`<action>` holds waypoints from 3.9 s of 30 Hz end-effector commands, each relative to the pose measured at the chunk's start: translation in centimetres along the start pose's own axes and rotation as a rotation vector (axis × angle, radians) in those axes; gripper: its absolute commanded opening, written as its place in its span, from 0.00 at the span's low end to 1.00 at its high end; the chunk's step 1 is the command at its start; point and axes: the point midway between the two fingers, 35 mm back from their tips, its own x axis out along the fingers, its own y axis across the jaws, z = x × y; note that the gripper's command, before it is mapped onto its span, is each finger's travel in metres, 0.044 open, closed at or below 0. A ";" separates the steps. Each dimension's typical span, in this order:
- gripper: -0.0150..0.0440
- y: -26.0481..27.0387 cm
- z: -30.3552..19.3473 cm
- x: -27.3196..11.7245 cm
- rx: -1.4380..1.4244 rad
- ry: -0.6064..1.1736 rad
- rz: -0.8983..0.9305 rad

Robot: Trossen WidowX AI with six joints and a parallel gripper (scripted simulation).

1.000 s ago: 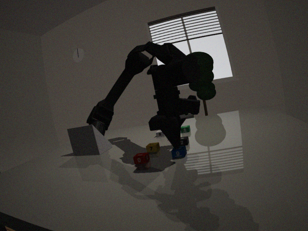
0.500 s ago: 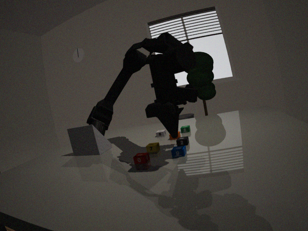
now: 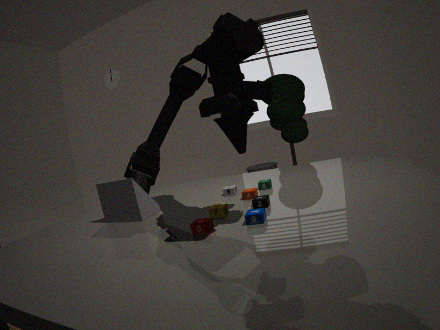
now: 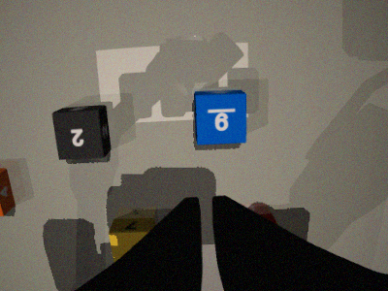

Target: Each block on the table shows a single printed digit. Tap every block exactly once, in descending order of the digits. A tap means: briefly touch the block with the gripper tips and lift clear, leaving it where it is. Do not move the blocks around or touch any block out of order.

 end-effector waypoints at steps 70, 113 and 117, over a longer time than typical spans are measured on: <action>0.29 23.7 -10.3 6.2 0.009 0.004 0.005; 0.29 4.6 -9.9 8.5 0.005 0.007 0.002; 0.29 4.6 -9.8 9.1 0.005 0.007 0.002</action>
